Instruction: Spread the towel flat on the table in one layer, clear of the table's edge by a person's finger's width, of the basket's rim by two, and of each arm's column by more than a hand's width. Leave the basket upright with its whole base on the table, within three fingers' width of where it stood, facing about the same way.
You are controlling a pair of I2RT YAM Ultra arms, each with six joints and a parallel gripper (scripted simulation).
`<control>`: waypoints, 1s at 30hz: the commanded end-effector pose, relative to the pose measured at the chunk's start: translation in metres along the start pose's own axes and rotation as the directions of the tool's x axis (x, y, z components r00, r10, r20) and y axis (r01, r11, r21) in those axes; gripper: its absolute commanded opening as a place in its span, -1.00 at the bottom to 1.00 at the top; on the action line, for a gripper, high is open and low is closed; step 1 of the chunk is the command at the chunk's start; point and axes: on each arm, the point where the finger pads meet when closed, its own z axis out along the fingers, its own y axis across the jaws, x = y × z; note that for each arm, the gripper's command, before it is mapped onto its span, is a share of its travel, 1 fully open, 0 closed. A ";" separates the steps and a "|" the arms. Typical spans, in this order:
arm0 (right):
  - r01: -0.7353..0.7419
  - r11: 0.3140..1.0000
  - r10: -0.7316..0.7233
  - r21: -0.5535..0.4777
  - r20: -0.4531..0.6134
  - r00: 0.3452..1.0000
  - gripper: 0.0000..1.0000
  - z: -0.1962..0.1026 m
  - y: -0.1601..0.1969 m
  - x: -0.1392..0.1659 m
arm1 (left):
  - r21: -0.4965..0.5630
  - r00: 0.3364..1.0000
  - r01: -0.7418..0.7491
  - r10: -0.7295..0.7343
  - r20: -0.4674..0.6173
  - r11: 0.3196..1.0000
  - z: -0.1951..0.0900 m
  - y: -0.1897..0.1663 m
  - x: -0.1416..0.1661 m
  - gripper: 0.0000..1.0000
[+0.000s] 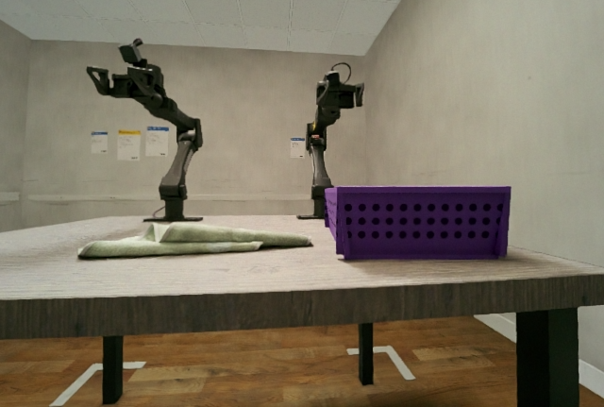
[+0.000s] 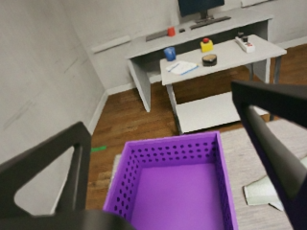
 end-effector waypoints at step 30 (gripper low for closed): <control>0.299 0.754 -0.547 -0.585 -0.306 0.779 -0.32 0.022 0.137 0.165 | 0.000 1.000 0.000 0.000 0.012 1.000 -0.001 0.000 -0.004 1.00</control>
